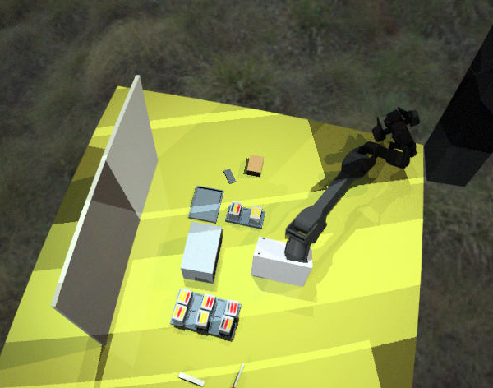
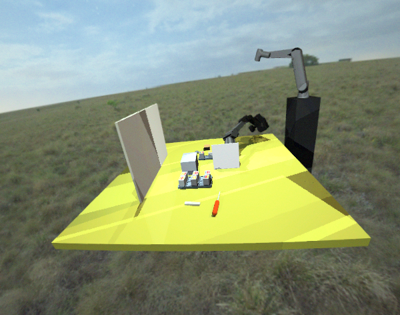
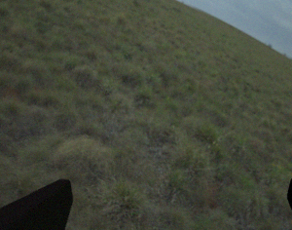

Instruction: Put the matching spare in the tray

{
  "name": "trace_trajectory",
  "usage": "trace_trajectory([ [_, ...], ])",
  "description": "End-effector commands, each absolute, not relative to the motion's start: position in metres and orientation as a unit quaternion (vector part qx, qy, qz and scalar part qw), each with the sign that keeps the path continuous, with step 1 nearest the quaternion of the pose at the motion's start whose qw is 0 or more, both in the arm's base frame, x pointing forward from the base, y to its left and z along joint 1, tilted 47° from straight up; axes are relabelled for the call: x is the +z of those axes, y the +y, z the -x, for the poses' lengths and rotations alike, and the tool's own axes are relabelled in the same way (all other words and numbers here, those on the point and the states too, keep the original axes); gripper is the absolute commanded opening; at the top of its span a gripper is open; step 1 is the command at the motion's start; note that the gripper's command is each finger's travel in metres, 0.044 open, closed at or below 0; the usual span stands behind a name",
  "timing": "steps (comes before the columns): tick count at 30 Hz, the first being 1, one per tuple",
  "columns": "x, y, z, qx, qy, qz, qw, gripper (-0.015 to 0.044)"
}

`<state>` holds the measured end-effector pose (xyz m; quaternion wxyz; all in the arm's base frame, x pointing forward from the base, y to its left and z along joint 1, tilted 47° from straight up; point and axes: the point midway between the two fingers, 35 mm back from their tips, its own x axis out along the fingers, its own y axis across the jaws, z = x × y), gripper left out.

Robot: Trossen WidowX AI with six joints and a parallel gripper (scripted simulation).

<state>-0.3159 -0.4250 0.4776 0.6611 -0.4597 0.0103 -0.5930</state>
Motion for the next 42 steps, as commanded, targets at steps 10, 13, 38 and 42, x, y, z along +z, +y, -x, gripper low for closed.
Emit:
trace_trajectory([
  [10,0.503,-0.514,0.152,-0.551,-0.100,0.379,0.737,0.0440],
  [13,0.505,-0.526,0.111,-0.540,-0.117,0.356,0.754,0.0440],
  [38,0.440,-0.517,-0.237,-0.444,-0.093,0.076,0.888,0.0440],
  [42,0.408,-0.497,-0.289,-0.429,-0.047,0.019,0.902,0.0440],
])
